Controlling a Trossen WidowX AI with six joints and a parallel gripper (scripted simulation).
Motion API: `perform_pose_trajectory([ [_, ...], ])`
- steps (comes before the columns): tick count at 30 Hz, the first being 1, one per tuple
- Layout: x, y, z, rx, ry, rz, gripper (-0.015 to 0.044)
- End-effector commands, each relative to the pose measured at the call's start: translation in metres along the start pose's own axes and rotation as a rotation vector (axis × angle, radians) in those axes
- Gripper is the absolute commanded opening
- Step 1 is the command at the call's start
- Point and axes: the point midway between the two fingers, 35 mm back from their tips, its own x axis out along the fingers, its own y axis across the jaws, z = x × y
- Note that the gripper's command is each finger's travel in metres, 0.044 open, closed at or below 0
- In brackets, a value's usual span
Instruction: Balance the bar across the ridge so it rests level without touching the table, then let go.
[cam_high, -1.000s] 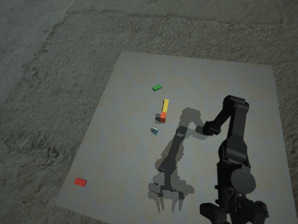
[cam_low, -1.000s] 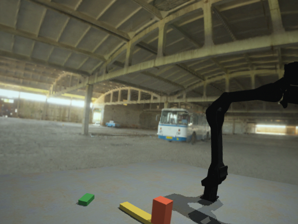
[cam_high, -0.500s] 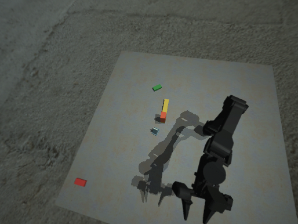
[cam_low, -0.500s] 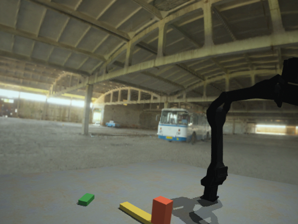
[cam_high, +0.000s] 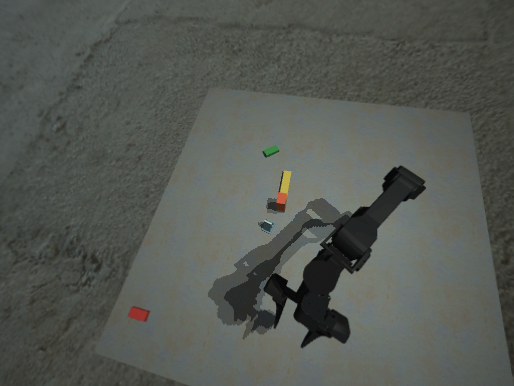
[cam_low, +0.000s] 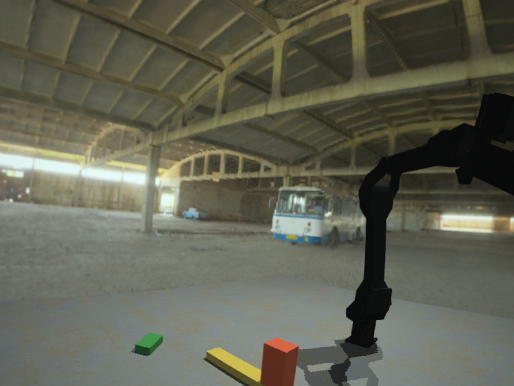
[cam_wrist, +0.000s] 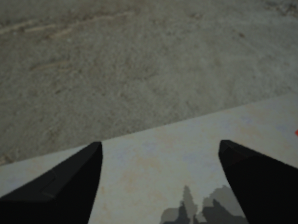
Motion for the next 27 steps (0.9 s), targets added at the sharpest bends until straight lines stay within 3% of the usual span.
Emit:
perform_pose_trajectory([
  [1,-0.001,-0.025,-0.012,0.104,0.048,-0.058,0.0315],
  [27,-0.054,-0.166,-0.113,0.847,0.286,-0.487,0.0315],
])
